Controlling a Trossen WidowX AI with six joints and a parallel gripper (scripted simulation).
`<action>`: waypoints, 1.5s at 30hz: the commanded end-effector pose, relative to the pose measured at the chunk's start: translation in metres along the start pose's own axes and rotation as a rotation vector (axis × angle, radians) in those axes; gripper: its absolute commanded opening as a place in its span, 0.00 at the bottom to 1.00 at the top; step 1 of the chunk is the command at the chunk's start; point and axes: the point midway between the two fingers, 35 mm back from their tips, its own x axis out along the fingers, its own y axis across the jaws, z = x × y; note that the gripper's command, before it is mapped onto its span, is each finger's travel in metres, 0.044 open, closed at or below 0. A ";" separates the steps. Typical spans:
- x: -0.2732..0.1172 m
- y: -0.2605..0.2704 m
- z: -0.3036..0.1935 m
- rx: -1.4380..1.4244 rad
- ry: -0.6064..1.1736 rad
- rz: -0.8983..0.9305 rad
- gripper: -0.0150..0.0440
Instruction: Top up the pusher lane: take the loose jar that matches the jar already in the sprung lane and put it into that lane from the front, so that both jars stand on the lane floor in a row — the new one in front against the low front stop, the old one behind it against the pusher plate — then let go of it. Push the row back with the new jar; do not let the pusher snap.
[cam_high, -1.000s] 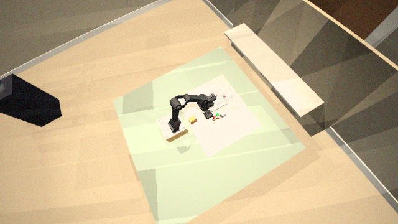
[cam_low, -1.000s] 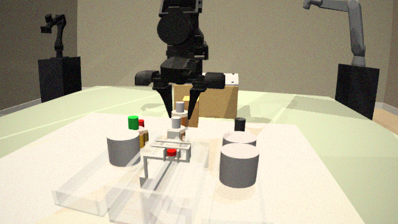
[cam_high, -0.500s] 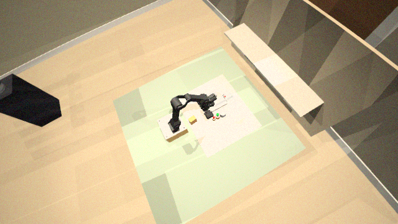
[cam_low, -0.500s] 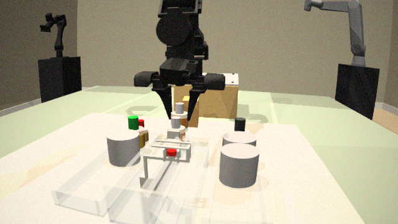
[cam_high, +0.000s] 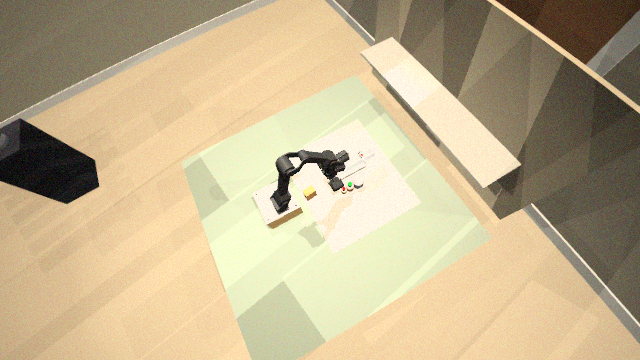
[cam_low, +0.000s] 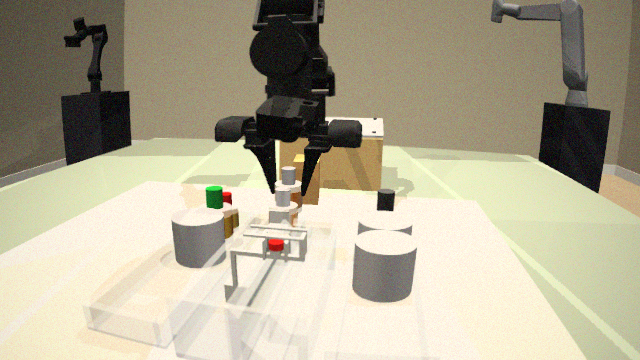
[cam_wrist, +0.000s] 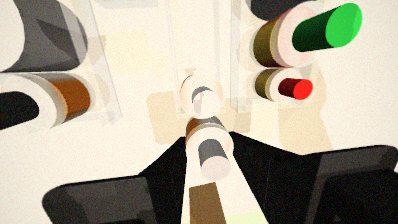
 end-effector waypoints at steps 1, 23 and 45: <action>-0.002 0.001 0.010 -0.002 -0.023 0.007 0.25; -0.003 0.002 0.021 -0.002 -0.024 0.007 0.25; -0.004 0.002 0.031 -0.002 -0.025 0.007 0.25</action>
